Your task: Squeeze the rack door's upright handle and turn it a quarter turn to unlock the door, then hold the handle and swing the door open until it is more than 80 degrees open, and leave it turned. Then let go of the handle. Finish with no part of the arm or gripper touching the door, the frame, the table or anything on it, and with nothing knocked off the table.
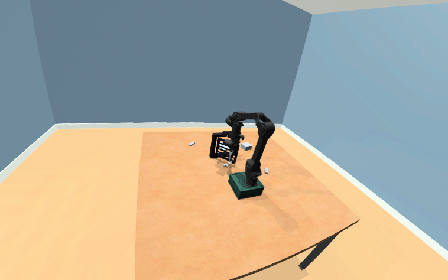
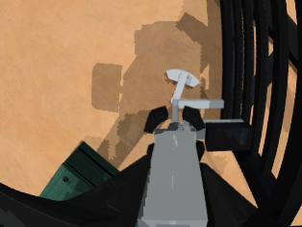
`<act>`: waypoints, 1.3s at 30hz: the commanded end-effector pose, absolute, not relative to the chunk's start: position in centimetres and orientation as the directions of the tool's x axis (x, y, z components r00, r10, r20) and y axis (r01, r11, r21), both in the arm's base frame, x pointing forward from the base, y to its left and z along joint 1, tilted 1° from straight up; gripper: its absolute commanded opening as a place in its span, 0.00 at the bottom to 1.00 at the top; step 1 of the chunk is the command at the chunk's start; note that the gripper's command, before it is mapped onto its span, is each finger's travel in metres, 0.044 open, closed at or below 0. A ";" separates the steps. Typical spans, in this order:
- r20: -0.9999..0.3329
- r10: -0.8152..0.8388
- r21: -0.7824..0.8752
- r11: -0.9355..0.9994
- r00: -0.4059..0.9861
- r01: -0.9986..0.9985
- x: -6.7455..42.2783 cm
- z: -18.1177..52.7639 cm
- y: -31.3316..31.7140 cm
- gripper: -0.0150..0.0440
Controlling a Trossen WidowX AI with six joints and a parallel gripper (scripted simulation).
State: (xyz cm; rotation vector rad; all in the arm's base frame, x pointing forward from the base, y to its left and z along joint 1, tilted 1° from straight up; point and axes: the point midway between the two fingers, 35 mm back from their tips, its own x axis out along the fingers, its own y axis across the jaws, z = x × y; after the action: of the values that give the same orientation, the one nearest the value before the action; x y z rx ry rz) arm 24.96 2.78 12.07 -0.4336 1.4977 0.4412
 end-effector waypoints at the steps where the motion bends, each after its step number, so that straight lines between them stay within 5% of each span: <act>1: -0.999 0.014 -0.003 0.880 0.033 -0.475 24.7 12.0 3.6 0.27; 39: -0.999 0.022 0.022 1.000 0.032 0.014 24.0 12.2 11.0 0.27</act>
State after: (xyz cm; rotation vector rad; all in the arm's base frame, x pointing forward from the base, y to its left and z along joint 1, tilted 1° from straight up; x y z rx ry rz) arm 23.87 10.27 12.16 -0.0140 1.5359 0.0481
